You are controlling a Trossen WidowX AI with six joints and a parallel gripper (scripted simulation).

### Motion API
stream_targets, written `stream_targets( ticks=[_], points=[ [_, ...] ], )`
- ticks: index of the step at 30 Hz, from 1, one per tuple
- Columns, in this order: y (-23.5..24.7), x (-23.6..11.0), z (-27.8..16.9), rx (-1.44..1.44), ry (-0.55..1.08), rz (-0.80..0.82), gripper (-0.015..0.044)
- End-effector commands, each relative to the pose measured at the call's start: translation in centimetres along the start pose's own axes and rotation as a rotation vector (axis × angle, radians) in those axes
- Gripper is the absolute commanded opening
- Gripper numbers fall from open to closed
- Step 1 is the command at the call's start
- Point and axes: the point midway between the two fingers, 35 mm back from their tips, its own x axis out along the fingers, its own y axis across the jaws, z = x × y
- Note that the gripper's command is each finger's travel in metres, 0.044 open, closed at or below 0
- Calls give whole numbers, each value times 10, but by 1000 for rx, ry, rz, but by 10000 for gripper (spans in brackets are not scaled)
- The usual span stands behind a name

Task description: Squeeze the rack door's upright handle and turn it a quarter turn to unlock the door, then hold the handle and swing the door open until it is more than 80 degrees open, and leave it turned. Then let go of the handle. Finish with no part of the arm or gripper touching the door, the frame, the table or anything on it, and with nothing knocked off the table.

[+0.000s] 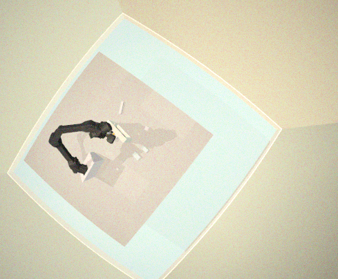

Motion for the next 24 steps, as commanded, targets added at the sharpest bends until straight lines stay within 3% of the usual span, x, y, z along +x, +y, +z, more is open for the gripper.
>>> stream_targets(
  ticks=[1, 24],
  points=[
    [0, 0, 0, 225, 1, -2, 290],
    [0, 0, 0, 1364, 0, -2, 290]
  ],
)
